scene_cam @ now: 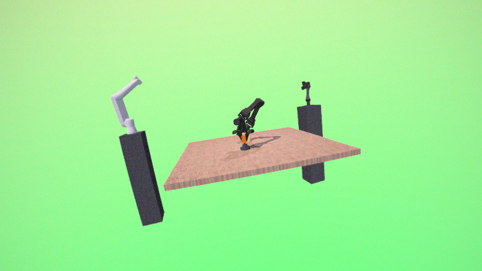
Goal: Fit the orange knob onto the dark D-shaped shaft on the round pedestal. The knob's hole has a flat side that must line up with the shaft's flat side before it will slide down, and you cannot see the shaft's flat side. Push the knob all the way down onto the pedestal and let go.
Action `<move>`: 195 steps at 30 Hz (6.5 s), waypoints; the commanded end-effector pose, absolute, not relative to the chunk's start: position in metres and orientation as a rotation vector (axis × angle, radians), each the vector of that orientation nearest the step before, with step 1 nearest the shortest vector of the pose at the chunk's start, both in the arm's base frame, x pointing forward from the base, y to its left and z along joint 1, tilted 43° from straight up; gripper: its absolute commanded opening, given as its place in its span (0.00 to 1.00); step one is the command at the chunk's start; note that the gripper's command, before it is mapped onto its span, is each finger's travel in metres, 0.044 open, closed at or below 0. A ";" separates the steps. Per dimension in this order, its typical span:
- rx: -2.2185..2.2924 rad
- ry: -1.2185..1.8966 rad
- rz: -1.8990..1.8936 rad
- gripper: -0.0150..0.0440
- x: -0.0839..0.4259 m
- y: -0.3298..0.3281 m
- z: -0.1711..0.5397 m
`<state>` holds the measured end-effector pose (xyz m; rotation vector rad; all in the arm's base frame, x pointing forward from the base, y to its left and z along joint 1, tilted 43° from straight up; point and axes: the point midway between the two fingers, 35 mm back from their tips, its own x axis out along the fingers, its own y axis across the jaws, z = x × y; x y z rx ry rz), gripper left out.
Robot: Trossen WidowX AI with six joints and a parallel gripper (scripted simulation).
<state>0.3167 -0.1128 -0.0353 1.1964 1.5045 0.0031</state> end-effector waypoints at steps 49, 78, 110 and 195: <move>1.519 1.548 -0.320 0.25 0.317 -0.116 -0.034; 1.593 1.552 -0.400 0.25 0.316 -0.116 -0.033; 1.687 1.553 -0.504 0.25 0.316 -0.115 -0.034; 1.881 1.539 -0.734 0.25 0.318 -0.115 -0.036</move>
